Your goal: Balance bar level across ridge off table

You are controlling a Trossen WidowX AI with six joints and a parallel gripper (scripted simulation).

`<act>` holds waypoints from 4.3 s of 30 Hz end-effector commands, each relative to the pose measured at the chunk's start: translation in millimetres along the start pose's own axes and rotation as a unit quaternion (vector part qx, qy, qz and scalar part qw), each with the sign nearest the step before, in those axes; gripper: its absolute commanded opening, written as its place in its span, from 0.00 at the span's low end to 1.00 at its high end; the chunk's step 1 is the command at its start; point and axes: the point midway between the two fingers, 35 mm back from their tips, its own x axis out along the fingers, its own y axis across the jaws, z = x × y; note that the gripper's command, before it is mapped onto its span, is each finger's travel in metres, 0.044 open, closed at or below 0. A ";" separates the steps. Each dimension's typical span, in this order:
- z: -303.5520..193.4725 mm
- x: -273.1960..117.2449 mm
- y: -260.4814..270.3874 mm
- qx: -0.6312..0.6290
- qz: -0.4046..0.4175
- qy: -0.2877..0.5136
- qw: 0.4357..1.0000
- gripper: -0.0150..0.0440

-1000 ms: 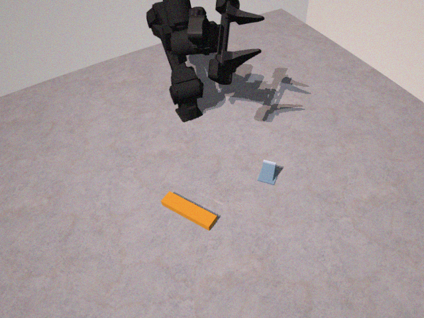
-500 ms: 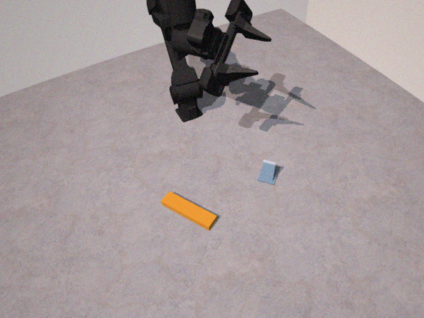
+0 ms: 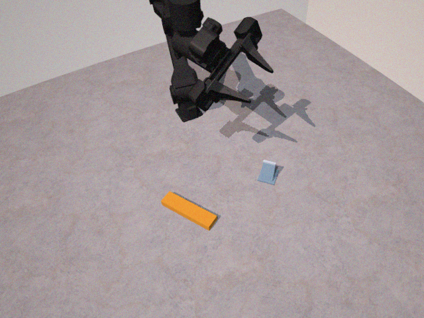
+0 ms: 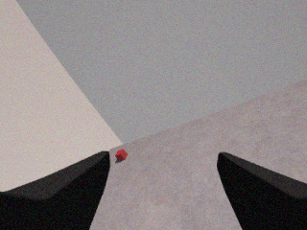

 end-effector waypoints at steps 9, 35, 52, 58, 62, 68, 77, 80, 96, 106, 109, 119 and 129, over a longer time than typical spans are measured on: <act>0.1 21.1 -39.2 -0.046 -0.084 0.066 0.993 0.79; -17.0 43.0 -125.7 -0.163 -0.202 0.278 0.925 0.79; -37.9 39.6 -177.2 -0.228 -0.209 0.443 0.841 0.79; -45.9 35.6 -193.2 -0.246 -0.196 0.502 0.806 0.79; -51.2 32.1 -203.2 -0.257 -0.182 0.540 0.781 0.79; -59.2 26.0 -217.4 -0.270 -0.155 0.595 0.741 0.79; -66.0 21.1 -228.0 -0.278 -0.130 0.634 0.710 0.79; -73.9 23.1 -233.5 -0.278 -0.130 0.634 0.710 0.79; -105.5 28.7 -253.5 -0.278 -0.130 0.634 0.710 0.79; -119.0 31.3 -262.3 -0.278 -0.130 0.634 0.710 0.79; -122.9 32.0 -264.7 -0.278 -0.130 0.634 0.710 0.79; -123.8 32.1 -265.2 -0.278 -0.130 0.634 0.710 0.79; -123.8 32.1 -265.2 -0.278 -0.130 0.634 0.710 0.79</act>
